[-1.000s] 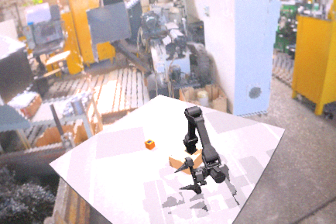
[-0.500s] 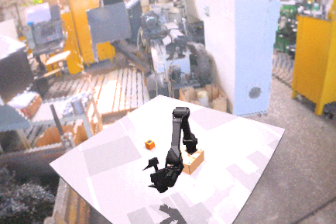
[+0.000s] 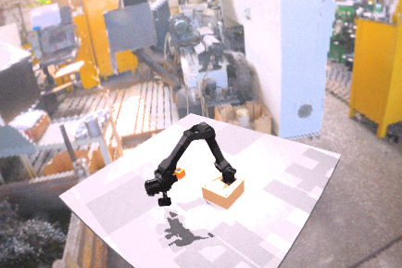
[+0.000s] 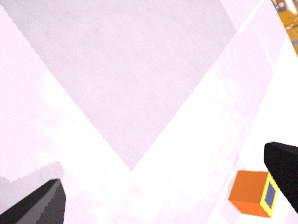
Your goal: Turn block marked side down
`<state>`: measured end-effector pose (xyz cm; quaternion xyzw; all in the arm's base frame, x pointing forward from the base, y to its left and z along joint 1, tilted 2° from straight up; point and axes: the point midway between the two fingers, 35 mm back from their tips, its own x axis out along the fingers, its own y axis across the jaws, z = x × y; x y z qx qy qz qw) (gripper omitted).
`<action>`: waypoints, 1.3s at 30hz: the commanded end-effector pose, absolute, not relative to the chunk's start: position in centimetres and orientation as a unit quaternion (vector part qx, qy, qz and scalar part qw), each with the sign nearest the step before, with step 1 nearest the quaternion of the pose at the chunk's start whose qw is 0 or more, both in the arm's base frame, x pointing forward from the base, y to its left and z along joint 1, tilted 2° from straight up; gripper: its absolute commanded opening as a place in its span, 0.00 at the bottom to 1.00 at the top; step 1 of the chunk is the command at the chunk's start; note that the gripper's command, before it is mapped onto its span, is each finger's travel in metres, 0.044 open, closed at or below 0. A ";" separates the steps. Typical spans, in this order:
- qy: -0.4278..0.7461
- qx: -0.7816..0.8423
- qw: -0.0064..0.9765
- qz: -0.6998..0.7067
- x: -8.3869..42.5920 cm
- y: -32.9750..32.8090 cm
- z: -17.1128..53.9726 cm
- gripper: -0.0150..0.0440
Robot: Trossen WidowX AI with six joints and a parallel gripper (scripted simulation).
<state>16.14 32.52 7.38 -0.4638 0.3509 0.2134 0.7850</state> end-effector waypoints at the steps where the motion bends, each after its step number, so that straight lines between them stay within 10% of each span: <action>1: 0.425 -0.430 0.778 0.173 20.9 28.6 7.3 1.00; 23: 0.688 -0.055 0.720 0.072 33.1 9.8 7.3 1.00; 39: 0.692 -0.039 0.718 0.070 33.3 9.4 3.8 1.00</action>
